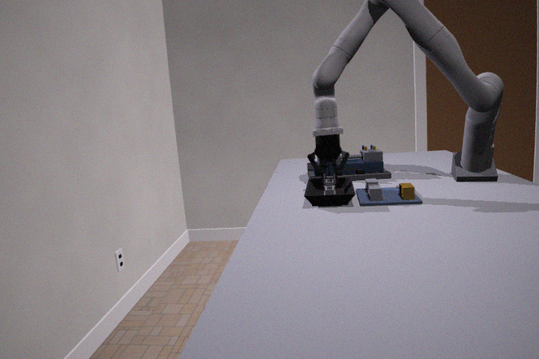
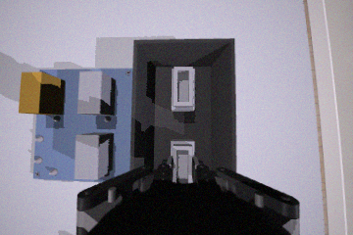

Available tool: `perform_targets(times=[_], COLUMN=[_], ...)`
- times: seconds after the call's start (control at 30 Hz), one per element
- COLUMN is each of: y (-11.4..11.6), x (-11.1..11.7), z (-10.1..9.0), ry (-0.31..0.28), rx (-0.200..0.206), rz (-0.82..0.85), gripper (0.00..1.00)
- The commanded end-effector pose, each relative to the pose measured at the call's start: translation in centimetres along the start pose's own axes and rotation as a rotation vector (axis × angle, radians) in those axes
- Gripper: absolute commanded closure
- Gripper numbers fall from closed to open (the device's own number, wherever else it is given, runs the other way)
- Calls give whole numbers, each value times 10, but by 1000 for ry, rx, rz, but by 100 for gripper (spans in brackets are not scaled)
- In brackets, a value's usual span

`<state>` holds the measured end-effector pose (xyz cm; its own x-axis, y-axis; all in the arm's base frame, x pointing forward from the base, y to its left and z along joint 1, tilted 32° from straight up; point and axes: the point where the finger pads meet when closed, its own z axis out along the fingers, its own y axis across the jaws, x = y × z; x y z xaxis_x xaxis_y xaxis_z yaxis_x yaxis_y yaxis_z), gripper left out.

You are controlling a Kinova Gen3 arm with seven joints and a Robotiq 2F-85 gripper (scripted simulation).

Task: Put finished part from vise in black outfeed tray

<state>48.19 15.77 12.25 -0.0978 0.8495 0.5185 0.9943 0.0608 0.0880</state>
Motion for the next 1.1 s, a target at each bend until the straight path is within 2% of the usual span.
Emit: perform_targets(times=[0.0,0.8,0.83,1.07], y=[1,1,1,1], x=[0,0,0,0], z=[-1,-1,-1,-1], ry=[0,0,0,0], rx=[-2,-2,-2,-2], rz=[0,0,0,0], gripper=[100,100,33,33])
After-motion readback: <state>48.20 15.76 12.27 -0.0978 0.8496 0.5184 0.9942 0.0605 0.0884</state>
